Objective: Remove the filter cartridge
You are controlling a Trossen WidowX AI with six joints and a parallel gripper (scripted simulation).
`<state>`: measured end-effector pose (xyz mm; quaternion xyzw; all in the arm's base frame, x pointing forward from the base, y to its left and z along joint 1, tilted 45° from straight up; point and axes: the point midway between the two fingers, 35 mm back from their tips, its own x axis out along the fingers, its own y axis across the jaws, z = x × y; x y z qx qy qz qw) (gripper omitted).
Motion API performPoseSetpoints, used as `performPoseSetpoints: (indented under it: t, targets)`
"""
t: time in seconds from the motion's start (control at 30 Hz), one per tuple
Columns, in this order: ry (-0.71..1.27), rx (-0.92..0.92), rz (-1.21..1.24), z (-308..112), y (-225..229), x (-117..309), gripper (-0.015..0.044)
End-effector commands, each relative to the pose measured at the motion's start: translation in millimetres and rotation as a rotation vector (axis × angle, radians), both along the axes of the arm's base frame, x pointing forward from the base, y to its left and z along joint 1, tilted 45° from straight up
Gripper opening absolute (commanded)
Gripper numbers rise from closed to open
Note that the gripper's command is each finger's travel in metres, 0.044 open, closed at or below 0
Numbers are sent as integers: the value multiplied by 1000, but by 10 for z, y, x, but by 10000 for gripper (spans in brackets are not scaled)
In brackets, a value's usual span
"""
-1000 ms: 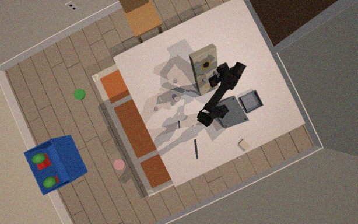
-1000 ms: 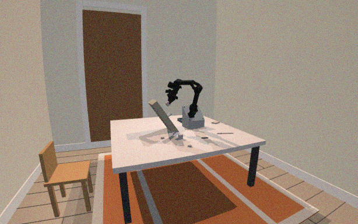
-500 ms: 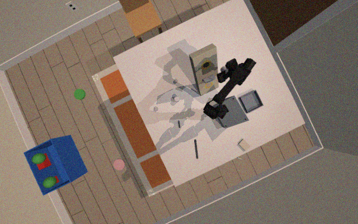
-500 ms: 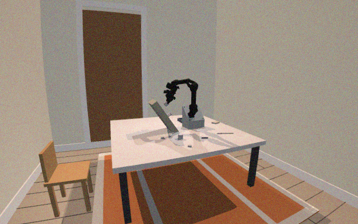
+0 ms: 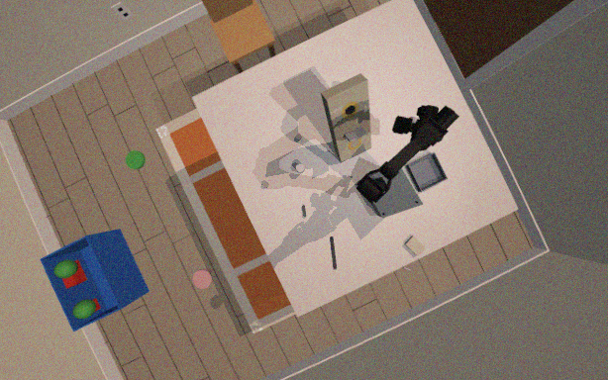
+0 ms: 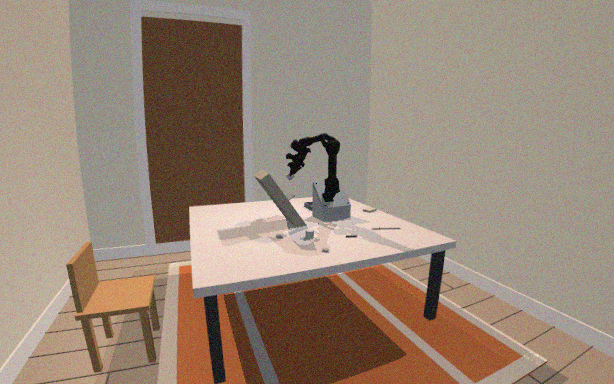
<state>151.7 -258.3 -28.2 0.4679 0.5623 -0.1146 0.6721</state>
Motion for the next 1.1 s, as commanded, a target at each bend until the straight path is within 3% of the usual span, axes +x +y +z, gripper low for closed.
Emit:
performPoseSetpoints:
  t: [0.0, 0.2, 0.37, 0.5, 1.07]
  targets:
    - [112, -6, -125, -148, -124, -228, 0]
    - [282, -25, -336, -355, -309, -602, 0]
    - [290, -26, -345, -371, -314, -627, 0]
    - [348, -35, -406, -570, -280, -887, 0]
    - [656, -44, -714, -1329, 346, -2063, 0]
